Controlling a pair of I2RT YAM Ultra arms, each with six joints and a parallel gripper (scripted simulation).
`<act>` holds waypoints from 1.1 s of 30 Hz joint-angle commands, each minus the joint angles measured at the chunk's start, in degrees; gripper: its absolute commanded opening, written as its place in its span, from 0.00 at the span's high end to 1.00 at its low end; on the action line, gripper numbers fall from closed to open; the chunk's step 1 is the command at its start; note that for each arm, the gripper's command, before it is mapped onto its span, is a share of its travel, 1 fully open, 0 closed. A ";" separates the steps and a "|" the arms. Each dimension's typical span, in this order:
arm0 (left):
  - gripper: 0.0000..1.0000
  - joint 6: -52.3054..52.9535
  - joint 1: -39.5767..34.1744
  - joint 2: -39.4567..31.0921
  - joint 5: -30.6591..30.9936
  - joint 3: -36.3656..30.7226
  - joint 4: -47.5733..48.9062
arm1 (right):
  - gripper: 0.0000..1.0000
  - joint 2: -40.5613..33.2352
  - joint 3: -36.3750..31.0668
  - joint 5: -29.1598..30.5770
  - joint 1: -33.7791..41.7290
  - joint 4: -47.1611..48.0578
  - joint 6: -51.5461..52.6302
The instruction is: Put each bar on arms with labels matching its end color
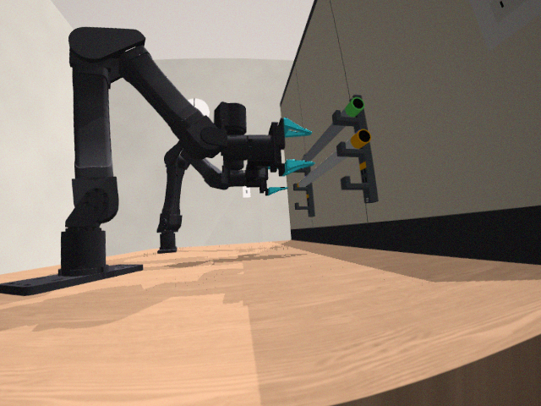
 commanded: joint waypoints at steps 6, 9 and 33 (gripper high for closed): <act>0.25 -0.36 0.23 1.53 -0.07 -1.86 4.68 | 0.24 1.94 -1.86 -0.36 -0.71 5.14 0.22; 0.26 -0.36 0.22 2.11 -0.09 -2.32 5.72 | 0.25 2.64 -2.44 -0.38 -0.73 6.41 0.22; 0.26 -0.27 2.44 6.52 2.14 3.26 4.69 | 0.25 8.04 2.57 -2.79 -3.14 6.92 0.14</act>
